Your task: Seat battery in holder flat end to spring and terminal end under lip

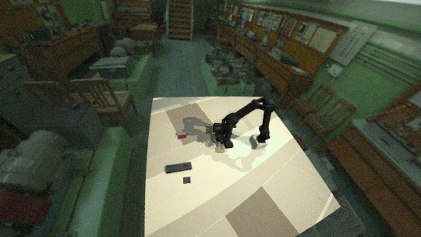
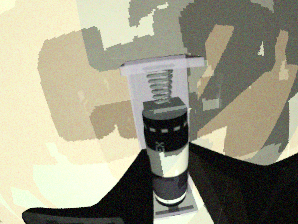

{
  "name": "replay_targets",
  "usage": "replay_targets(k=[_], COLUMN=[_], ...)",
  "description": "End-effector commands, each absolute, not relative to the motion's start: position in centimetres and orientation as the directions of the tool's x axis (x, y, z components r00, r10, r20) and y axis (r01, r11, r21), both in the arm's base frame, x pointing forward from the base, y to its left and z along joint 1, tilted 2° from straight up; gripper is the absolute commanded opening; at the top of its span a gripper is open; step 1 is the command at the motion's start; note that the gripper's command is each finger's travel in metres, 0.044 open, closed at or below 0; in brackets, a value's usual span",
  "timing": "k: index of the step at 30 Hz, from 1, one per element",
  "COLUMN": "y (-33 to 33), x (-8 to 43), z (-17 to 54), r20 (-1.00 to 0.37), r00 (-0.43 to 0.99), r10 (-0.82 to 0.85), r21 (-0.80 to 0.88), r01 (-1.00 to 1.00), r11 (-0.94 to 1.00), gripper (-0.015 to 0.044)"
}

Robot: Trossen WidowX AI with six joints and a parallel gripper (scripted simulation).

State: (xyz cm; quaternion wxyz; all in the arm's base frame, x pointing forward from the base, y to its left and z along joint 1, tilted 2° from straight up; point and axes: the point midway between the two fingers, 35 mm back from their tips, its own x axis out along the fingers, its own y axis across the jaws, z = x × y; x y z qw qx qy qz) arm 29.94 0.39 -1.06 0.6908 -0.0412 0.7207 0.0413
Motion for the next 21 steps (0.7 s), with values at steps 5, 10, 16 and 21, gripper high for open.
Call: replay_targets(k=[5, 10, 16, 21], y=[0.4, 0.4, 0.4, 0.4], x=[29.9, 29.9, 29.8, 29.7], z=[-1.1, -0.7, 0.4, 0.3], r20=[-0.999, -0.999, -0.999, -0.999], r00=[-0.043, -0.043, -0.043, -0.048], r10=[-0.003, -0.002, -0.002, -0.003], r21=[0.003, 0.003, 0.003, 0.003], r01=[-0.122, -0.120, -0.116, -0.117], r11=[0.993, 0.993, 0.993, 0.993], gripper=[0.0182, 0.0182, 0.0182, 0.0208])
